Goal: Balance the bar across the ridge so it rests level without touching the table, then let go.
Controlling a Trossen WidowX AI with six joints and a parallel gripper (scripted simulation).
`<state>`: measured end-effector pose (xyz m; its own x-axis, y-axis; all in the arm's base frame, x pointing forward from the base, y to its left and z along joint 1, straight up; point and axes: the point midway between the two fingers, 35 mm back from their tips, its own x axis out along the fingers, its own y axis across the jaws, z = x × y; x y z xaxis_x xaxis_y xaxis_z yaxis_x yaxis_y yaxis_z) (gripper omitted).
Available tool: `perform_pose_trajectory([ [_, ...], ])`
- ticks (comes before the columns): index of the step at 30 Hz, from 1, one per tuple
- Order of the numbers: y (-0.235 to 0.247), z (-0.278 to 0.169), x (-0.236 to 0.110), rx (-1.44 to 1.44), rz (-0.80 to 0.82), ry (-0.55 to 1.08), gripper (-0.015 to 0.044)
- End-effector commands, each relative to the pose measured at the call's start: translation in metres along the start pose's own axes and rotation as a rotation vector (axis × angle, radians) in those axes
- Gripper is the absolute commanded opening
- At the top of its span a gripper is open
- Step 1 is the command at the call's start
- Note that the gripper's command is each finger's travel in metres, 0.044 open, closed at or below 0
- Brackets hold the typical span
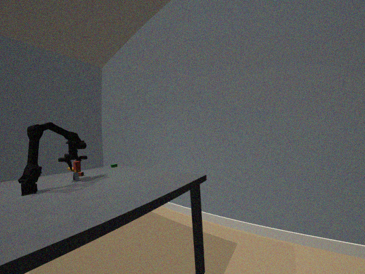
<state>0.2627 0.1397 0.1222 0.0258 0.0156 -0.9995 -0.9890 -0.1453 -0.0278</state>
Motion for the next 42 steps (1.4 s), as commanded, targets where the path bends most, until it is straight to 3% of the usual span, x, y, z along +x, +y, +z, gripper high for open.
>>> perform_pose_trajectory([
  [1, -0.0003, -0.0003, 0.0003, 0.002, -0.002, 0.001, 0.0000],
  [42, -0.0003, -0.0005, 0.0037, 0.002, -0.002, 0.001, 0.0000],
])
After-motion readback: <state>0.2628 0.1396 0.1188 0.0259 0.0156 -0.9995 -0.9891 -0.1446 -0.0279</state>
